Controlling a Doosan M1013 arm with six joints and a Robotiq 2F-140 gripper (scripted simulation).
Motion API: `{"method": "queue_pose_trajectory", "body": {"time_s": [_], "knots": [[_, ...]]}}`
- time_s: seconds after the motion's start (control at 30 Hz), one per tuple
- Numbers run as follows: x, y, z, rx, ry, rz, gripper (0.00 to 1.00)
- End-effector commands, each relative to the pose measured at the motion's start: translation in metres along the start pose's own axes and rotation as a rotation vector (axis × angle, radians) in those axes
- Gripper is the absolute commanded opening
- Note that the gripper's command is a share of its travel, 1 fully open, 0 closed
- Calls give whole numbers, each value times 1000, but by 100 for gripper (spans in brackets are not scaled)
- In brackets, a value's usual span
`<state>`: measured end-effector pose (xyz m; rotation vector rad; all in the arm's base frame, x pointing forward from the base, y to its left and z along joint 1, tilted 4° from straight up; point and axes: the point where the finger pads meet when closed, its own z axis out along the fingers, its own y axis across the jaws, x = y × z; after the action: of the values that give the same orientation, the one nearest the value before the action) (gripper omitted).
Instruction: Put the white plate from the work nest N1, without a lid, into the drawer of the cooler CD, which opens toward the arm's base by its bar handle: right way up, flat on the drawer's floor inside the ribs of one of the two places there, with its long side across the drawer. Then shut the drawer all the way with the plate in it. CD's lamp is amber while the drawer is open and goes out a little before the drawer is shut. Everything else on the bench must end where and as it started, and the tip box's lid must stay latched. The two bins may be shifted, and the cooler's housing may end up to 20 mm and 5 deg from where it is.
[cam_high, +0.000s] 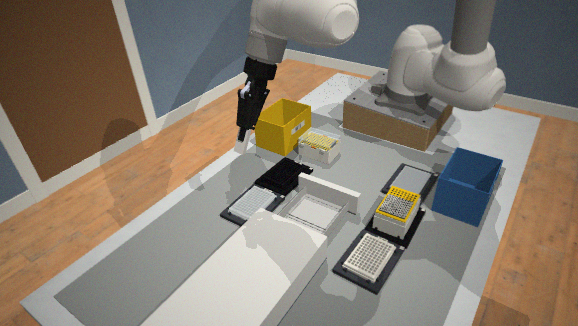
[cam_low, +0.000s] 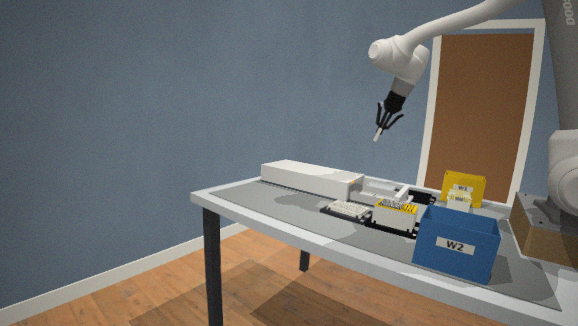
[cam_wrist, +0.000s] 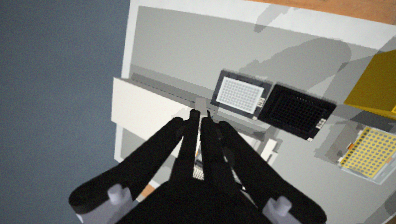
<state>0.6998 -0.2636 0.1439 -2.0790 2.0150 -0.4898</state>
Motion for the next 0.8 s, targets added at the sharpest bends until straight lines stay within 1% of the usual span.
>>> {"method": "queue_pose_trajectory", "body": {"time_s": [0.0,0.03,0.17,0.27,0.5,0.6,0.7,0.77], "knots": [[-9,6,-4,-14,-15,-64,0],[-9,6,-4,-14,-15,-64,0],[-24,18,-10,-43,-40,-192,0],[-35,27,-14,-44,-42,-199,0],[-61,48,-26,-84,-87,-394,0],[-64,51,-27,-85,-87,-398,0],[-74,61,-32,-102,-112,-493,0],[-81,67,-36,-103,-113,-497,0]]}}
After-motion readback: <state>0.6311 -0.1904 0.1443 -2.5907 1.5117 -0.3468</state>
